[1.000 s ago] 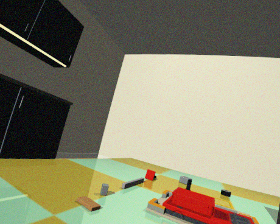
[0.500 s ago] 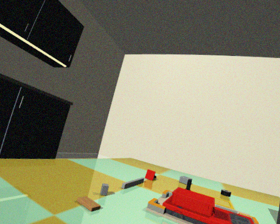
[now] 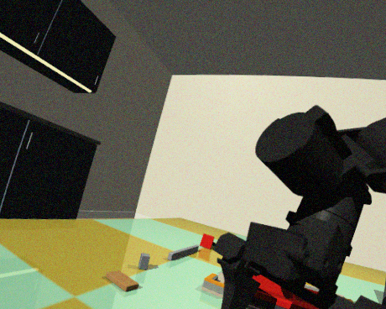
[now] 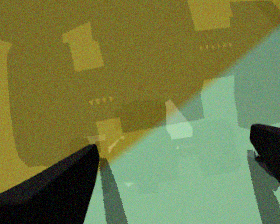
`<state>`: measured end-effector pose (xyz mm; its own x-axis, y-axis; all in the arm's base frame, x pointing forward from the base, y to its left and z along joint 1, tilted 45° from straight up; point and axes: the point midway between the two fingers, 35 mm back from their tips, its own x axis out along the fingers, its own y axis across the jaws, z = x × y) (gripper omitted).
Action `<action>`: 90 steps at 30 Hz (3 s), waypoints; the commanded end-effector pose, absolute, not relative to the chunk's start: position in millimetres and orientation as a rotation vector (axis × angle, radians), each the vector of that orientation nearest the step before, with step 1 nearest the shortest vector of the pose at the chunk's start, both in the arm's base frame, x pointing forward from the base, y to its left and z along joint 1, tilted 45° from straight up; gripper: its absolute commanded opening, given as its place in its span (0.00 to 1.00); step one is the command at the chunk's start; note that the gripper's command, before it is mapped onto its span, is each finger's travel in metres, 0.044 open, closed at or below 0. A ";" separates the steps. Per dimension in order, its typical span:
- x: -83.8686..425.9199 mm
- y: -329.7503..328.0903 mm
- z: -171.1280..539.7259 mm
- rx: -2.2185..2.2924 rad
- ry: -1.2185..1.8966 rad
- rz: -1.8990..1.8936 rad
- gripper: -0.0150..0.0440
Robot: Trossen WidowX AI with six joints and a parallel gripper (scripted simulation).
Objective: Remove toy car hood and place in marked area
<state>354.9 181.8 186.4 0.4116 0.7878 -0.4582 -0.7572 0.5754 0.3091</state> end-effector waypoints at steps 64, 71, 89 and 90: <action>337.0 -18.4 83.6 0.782 1.402 0.429 1.00; 337.8 -14.1 79.4 0.782 1.402 0.429 1.00; 339.5 -2.9 68.9 0.783 1.401 0.431 1.00; 339.5 -2.3 68.3 0.783 1.401 0.431 1.00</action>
<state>341.0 -7.3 71.9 0.1579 0.6851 -0.7111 0.1709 0.6904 0.7030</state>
